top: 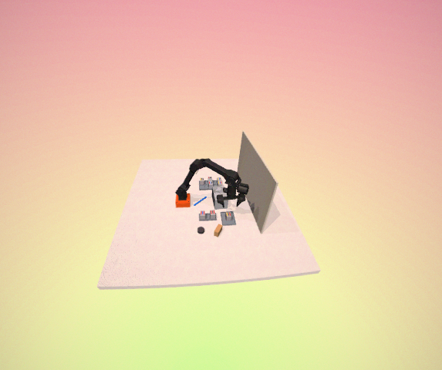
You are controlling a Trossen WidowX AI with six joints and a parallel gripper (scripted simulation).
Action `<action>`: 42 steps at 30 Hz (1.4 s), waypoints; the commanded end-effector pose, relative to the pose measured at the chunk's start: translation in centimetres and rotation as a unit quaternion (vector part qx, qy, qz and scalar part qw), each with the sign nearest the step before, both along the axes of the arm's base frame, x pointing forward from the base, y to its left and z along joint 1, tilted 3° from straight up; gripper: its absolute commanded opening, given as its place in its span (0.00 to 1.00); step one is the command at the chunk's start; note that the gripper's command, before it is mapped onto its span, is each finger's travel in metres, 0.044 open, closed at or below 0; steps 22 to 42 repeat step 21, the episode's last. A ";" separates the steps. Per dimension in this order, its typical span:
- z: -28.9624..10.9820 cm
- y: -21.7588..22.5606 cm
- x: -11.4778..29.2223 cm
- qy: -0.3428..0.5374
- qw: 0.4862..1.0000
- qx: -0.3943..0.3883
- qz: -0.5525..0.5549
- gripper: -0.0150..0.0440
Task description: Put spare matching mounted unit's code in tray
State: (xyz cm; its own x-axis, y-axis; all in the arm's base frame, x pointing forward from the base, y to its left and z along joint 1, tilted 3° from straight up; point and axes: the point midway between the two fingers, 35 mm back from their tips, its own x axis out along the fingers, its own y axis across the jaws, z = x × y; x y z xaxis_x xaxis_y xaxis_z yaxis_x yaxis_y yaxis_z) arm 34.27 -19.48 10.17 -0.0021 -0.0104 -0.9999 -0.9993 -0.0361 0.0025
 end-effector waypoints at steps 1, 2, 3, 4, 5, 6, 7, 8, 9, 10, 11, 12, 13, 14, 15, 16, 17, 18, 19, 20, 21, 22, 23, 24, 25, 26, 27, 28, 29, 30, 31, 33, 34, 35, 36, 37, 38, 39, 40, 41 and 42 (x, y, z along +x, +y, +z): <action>0.9 0.2 -0.4 0.009 1.000 0.003 0.001 1.00; 0.9 0.2 -0.4 0.009 1.000 0.003 0.001 1.00; 0.9 0.2 -0.4 0.009 1.000 0.003 0.001 1.00; 0.9 0.2 -0.4 0.009 1.000 0.003 0.001 1.00; 0.9 0.2 -0.4 0.009 1.000 0.003 0.001 1.00; 0.9 0.2 -0.4 0.009 1.000 0.003 0.001 1.00; 1.4 0.2 -0.3 -0.002 1.000 -0.001 0.000 1.00; 1.4 0.2 -0.3 -0.002 1.000 -0.001 0.000 1.00; 1.4 0.2 -0.3 -0.002 1.000 -0.001 0.000 1.00; 1.4 0.2 -0.3 -0.002 1.000 -0.001 0.000 1.00; 1.4 0.2 -0.3 -0.002 1.000 -0.001 0.000 1.00; 1.4 0.2 -0.3 -0.002 1.000 -0.001 0.000 1.00; 1.4 0.2 -0.3 -0.002 1.000 -0.001 0.000 1.00; 1.4 0.2 -0.3 -0.002 1.000 -0.001 0.000 1.00; 1.4 0.2 -0.3 -0.002 1.000 -0.001 0.000 1.00; 1.4 0.2 -0.3 -0.002 1.000 -0.001 0.000 1.00; 1.4 0.2 -0.3 -0.002 1.000 -0.001 0.000 1.00; 1.4 0.2 -0.3 -0.002 1.000 -0.001 0.000 1.00; 1.4 0.2 -0.3 -0.002 1.000 -0.001 0.000 1.00; 1.4 0.2 -0.3 -0.002 1.000 -0.001 0.000 1.00; 1.4 0.2 -0.3 -0.002 1.000 -0.001 0.000 1.00; 1.4 0.2 -0.3 -0.002 1.000 -0.001 0.000 1.00; 1.4 0.2 -0.3 -0.002 1.000 -0.001 0.000 1.00; 1.4 0.2 -0.3 -0.002 1.000 -0.001 0.000 1.00; 1.4 0.2 -0.3 -0.002 1.000 -0.001 0.000 1.00; 1.4 0.2 -0.3 -0.002 1.000 -0.001 0.000 1.00; 1.4 0.2 -0.3 -0.002 1.000 -0.001 0.000 1.00; 1.4 0.2 -0.3 -0.002 1.000 -0.001 0.000 1.00; 1.4 0.2 -0.3 -0.002 1.000 -0.001 0.000 1.00; 1.4 0.2 -0.3 -0.002 1.000 -0.001 0.000 1.00; 1.4 0.2 -0.3 -0.002 1.000 -0.001 0.000 1.00; 1.4 0.2 -0.3 -0.002 1.000 -0.001 0.000 1.00; 1.4 0.2 -0.3 -0.002 1.000 -0.001 0.000 1.00; 1.4 0.2 -0.3 -0.002 1.000 -0.001 0.000 1.00; 1.4 0.2 -0.3 -0.002 1.000 -0.001 0.000 1.00; 1.4 0.2 -0.3 -0.002 1.000 -0.001 0.000 1.00; 1.4 0.2 -0.3 -0.002 1.000 -0.001 0.000 1.00; 1.4 0.2 -0.3 -0.002 1.000 -0.001 0.000 1.00; 1.4 0.2 -0.3 -0.002 1.000 -0.001 0.000 1.00; 1.4 0.2 -0.3 -0.002 1.000 -0.001 0.000 1.00; 1.4 0.2 -0.3 -0.002 1.000 -0.001 0.000 1.00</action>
